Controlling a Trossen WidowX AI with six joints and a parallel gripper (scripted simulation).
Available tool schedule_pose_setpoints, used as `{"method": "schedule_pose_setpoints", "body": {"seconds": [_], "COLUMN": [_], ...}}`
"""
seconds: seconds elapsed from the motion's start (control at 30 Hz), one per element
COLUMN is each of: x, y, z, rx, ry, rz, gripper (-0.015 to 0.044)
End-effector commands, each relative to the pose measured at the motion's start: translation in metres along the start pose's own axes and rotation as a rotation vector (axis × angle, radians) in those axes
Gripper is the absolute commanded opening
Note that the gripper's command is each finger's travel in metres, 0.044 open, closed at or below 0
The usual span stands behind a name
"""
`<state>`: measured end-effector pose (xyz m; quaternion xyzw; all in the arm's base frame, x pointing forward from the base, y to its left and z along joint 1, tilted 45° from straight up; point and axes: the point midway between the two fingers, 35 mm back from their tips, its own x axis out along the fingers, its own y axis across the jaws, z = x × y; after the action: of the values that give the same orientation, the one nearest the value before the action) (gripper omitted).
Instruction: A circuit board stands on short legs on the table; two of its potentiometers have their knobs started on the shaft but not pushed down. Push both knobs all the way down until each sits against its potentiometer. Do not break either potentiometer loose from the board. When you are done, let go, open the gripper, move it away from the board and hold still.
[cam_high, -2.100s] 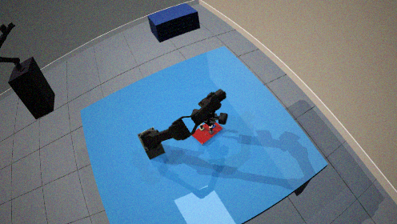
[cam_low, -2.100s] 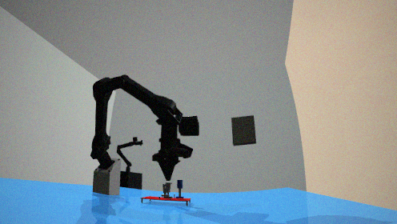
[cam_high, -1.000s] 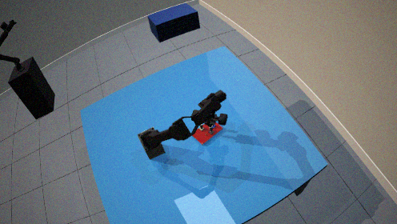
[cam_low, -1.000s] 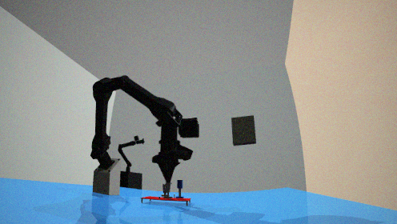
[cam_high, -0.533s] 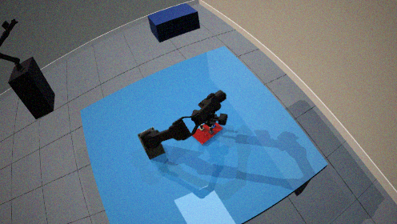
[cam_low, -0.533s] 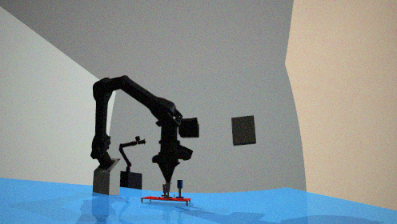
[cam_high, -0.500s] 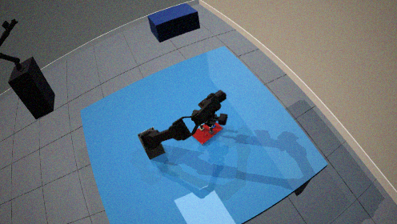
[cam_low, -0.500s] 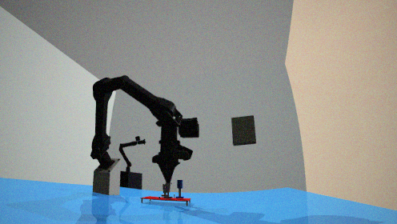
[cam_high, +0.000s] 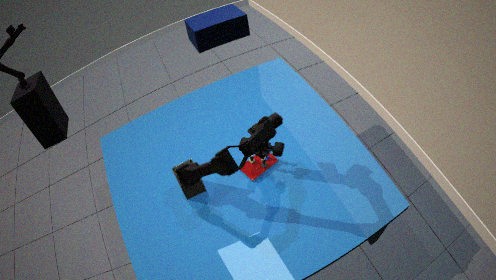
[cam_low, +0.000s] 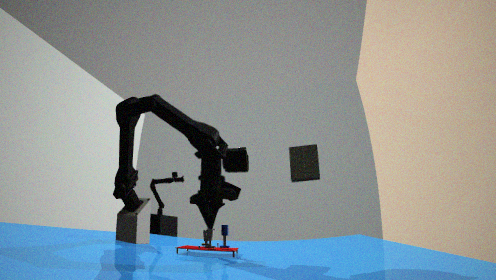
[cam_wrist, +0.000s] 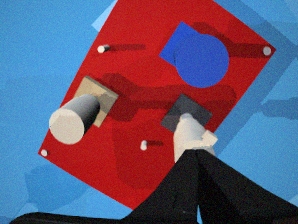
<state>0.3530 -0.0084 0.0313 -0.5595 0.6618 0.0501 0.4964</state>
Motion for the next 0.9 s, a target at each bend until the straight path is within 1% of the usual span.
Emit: {"method": "schedule_pose_setpoints", "body": {"seconds": [0.0, 0.87], "x": [0.0036, 0.0072], "y": [-0.0009, -0.0009], "z": [-0.0003, -0.0003], "rx": [-0.001, -0.001], "ry": [0.003, 0.003], "rz": [-0.002, -0.002], "gripper": [0.0000, 0.0000]}}
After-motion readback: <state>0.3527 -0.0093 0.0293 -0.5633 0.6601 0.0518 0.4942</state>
